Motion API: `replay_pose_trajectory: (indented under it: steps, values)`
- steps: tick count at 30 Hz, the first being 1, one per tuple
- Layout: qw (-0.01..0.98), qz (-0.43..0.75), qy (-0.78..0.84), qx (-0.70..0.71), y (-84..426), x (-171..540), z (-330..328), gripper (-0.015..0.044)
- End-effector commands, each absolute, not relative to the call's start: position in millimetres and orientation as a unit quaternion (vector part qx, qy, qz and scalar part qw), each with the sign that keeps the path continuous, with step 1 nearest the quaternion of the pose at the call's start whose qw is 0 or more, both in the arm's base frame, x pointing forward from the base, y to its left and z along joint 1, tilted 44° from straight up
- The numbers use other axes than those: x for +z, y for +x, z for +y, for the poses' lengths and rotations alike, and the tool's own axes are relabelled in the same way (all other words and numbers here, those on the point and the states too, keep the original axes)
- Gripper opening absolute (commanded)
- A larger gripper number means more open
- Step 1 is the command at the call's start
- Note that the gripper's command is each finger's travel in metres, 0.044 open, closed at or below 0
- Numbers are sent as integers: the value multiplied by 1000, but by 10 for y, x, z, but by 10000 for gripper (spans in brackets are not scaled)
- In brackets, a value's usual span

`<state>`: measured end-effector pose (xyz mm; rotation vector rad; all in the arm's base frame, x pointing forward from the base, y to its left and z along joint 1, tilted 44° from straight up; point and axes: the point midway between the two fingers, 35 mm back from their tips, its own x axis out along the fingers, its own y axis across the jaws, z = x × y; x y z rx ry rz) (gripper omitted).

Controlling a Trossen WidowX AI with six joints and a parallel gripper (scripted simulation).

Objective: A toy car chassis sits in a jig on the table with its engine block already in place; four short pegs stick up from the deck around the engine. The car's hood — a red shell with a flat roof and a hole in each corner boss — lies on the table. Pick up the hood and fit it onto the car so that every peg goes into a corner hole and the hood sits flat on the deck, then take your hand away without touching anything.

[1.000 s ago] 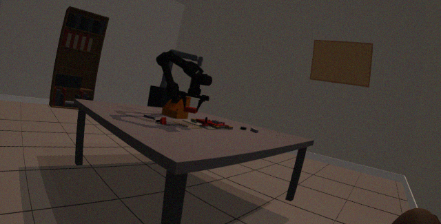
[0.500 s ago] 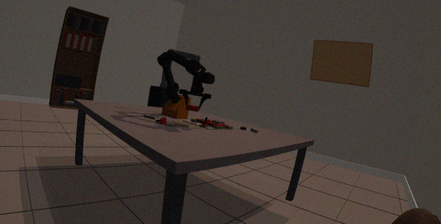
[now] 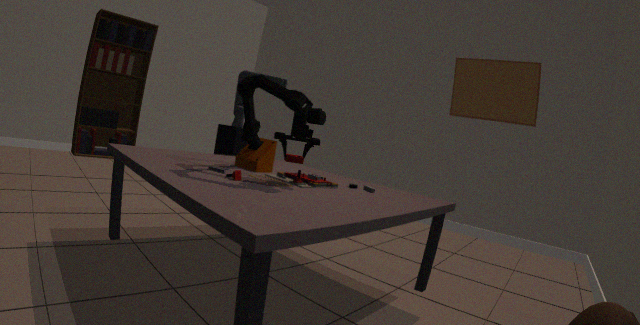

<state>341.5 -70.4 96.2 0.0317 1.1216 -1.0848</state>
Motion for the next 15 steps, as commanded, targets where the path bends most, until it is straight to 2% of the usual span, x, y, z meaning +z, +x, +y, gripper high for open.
replay_pose_trajectory:
  steps: [1, 15]
  values:
    - [711, 519, -2, -474, 3460, 869, -595, 0]
    - [703, 570, -77, -418, 3567, 498, -195, 0]
